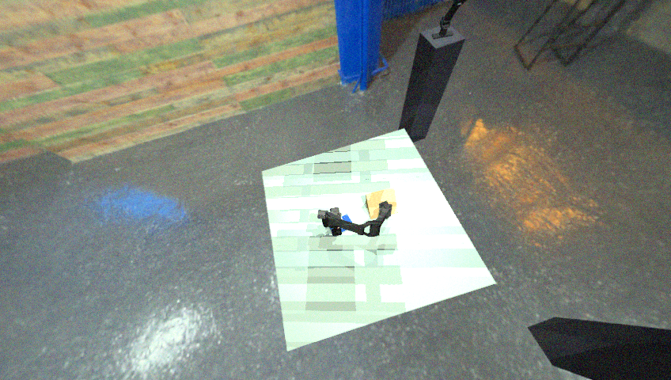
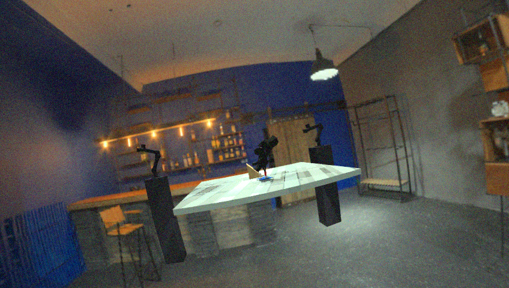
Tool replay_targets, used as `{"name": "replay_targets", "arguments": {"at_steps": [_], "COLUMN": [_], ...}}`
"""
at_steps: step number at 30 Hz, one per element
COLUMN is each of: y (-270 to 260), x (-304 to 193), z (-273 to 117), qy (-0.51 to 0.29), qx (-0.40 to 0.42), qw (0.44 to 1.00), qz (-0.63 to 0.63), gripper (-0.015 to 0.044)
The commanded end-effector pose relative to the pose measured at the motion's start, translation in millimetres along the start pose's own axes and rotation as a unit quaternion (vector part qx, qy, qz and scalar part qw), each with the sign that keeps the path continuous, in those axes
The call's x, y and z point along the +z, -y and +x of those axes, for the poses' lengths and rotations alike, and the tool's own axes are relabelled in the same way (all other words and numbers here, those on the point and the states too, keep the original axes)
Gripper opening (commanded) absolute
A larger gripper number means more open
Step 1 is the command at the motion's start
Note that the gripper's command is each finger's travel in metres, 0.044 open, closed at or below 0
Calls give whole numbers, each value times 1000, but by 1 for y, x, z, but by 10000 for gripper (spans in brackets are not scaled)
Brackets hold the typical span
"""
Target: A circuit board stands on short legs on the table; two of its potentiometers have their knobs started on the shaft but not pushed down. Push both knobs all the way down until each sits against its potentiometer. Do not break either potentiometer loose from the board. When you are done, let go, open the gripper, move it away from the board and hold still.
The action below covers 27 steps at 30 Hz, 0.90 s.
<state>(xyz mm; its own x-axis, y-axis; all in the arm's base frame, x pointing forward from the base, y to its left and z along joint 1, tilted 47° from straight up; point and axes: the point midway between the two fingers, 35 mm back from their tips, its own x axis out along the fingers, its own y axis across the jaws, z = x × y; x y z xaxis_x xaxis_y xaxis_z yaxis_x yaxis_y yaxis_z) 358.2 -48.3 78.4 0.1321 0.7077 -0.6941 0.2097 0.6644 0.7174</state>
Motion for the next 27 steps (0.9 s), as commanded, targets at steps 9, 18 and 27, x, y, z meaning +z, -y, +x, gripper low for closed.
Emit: {"name": "replay_targets", "arguments": {"at_steps": [9, 18, 27], "y": [-2, -2, -2], "x": [0, 0, 0], "z": [6, 8, 10], "qy": [-3, -3, -3], "qx": [1, 1, 1], "qw": [1000, 1000, 1000], "qz": [-1, -1, -1], "gripper": [0, 0, 0]}}
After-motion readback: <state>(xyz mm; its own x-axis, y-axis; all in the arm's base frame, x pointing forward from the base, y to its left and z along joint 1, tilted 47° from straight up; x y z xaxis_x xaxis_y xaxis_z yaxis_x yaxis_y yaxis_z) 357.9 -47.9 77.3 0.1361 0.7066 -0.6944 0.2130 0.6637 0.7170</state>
